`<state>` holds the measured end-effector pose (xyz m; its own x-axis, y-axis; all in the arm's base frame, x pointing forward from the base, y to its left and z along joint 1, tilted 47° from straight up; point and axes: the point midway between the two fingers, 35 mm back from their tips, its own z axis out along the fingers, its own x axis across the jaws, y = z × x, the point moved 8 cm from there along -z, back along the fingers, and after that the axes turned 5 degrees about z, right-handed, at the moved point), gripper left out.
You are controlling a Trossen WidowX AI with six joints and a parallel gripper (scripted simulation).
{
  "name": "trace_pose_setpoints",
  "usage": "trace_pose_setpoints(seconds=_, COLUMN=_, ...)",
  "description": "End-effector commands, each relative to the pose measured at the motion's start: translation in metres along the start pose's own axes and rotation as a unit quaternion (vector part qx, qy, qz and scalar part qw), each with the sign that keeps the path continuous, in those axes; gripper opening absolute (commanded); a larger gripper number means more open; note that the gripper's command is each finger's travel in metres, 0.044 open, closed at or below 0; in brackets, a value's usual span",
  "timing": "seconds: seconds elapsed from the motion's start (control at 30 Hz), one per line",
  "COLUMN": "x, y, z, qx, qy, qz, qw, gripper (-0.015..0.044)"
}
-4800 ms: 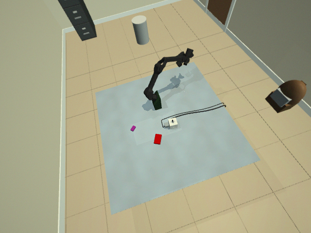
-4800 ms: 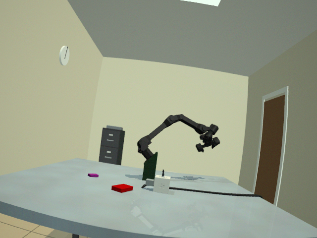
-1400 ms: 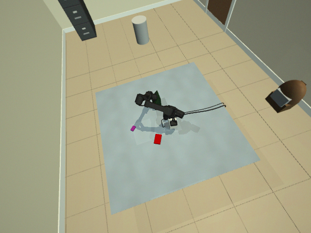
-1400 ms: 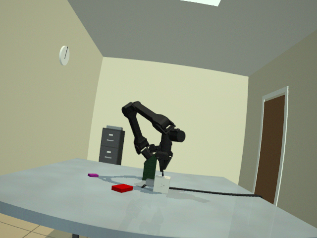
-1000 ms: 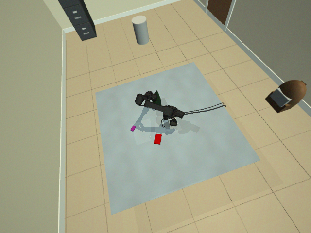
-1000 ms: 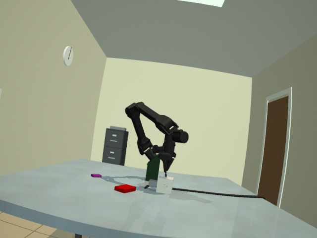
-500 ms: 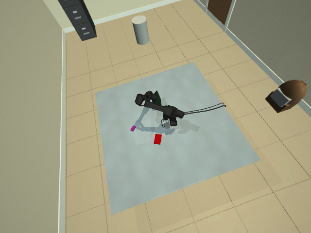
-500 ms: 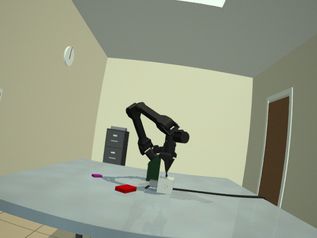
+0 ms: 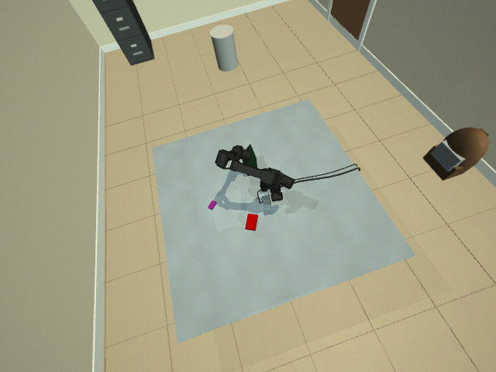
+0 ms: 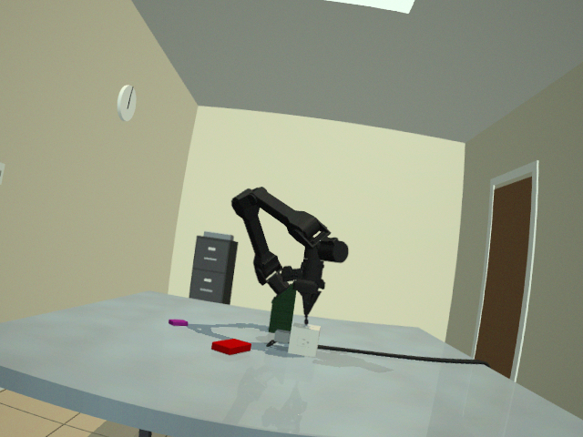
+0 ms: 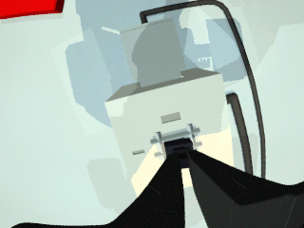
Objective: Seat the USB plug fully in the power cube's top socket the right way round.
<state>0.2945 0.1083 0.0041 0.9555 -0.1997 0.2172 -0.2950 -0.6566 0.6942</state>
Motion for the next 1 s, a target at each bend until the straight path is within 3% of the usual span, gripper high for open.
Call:
trace_pose_setpoints(seconds=0.0, x=0.000, y=0.000, z=-0.003, qx=0.000, qy=0.000, qz=0.002, qw=1.000, gripper=0.0000)
trace_pose_setpoints(seconds=0.97, x=0.000, y=0.000, z=-0.022, qx=0.001, qy=0.000, qz=0.002, qw=1.000, gripper=0.0000)
